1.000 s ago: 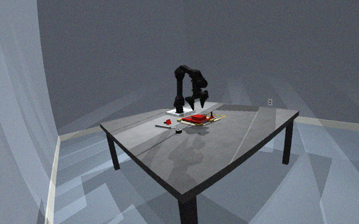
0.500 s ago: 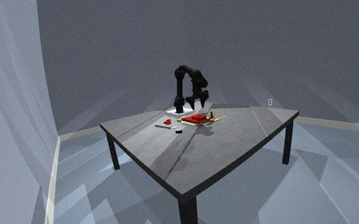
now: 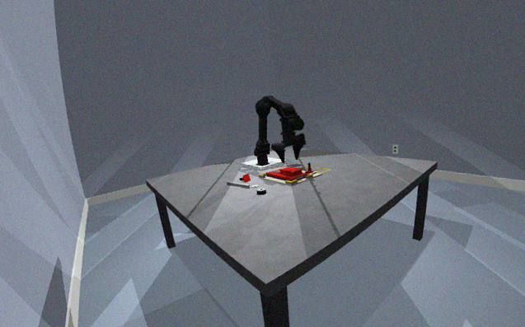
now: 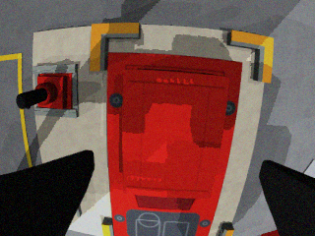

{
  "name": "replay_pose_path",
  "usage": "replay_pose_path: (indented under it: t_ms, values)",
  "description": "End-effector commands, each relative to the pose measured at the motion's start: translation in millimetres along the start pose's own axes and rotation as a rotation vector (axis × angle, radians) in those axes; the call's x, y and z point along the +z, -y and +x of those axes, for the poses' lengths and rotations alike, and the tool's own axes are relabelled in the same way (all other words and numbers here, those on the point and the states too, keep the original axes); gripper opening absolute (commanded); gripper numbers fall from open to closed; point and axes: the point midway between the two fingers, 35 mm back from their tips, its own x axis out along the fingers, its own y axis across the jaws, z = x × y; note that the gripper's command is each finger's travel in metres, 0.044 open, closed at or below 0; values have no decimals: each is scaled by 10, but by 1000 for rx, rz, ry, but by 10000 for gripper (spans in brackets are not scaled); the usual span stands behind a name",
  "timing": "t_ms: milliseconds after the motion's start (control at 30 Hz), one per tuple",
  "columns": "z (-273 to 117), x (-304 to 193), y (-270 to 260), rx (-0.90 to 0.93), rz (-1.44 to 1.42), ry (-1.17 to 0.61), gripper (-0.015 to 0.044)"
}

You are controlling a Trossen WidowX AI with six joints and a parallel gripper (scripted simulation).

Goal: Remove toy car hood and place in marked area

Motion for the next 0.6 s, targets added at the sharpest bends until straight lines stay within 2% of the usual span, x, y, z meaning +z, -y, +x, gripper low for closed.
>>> replay_pose_path:
  t_ms: [0, 567]
  values:
    - [59, -21, -11, 6, 5, -9, 440]
    - [178, -22, -17, 6, 5, -9, 440]
